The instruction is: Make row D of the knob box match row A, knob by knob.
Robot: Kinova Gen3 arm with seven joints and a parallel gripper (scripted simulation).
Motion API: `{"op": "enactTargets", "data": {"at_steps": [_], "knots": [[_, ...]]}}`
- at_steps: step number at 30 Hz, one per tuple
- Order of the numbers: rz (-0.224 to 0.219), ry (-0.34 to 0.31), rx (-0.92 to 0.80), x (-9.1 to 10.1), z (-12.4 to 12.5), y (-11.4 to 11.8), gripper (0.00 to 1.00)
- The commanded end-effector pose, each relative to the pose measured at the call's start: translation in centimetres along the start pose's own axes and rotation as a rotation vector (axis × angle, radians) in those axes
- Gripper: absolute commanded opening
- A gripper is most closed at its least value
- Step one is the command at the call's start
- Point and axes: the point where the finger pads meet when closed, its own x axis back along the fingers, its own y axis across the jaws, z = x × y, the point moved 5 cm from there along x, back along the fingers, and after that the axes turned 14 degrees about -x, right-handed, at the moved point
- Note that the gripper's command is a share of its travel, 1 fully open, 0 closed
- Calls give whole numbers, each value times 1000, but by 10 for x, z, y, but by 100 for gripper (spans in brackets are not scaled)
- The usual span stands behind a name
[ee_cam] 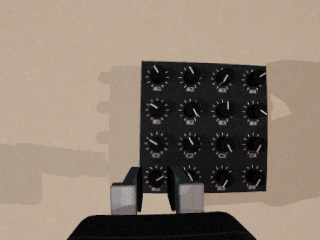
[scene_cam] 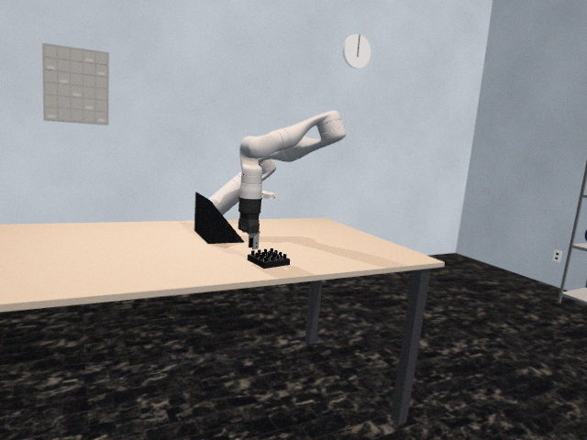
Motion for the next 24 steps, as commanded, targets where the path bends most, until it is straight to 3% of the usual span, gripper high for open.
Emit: {"op": "enactTargets", "data": {"at_steps": [1,24], "knots": [[-5,-5,5,-1,-1,1,46],[-6,-6,8,-1,-2,3,46]]}}
